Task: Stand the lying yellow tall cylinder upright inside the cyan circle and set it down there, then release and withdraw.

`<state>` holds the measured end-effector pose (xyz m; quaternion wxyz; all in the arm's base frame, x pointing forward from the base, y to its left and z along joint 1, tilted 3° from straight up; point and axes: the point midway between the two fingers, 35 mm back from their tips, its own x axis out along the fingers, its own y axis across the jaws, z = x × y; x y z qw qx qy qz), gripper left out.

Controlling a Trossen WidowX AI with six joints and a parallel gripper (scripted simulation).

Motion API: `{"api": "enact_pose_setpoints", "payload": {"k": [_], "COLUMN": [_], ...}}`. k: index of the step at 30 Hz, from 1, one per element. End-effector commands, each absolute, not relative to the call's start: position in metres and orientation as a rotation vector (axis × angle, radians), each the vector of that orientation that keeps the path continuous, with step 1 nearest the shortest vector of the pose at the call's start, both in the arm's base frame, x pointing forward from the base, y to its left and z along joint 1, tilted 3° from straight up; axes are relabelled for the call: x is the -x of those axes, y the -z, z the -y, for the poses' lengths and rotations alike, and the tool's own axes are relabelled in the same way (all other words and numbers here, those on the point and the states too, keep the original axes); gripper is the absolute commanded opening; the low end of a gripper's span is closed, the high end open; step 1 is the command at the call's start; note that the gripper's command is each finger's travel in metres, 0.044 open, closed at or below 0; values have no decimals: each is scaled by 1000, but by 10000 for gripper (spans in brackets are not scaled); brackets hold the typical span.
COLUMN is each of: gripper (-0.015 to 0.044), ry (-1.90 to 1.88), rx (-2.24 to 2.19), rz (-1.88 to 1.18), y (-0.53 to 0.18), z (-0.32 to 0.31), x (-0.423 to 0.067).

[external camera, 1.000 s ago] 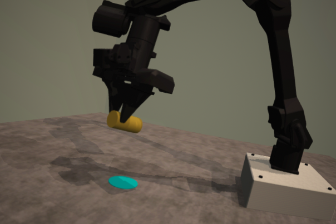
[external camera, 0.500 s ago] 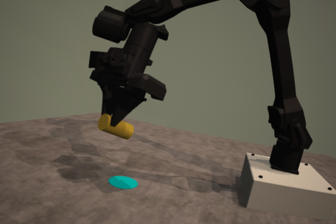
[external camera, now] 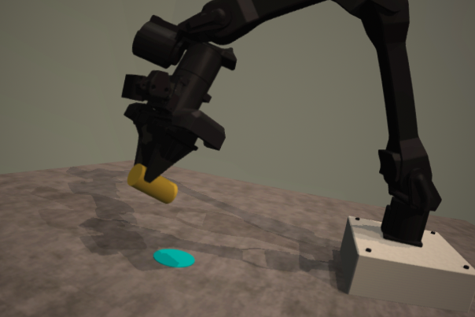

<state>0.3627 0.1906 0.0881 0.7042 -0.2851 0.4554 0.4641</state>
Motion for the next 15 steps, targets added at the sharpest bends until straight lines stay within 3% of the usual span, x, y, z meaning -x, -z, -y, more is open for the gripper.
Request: {"api": "enact_pose_setpoints", "payload": {"k": [1, 15], "gripper": [105, 105], "ry": [-1031, -1029], "rx": [605, 524], "rz": [-997, -926], "y": [-87, -82], "z": [-191, -193], "x": [-365, -375]}}
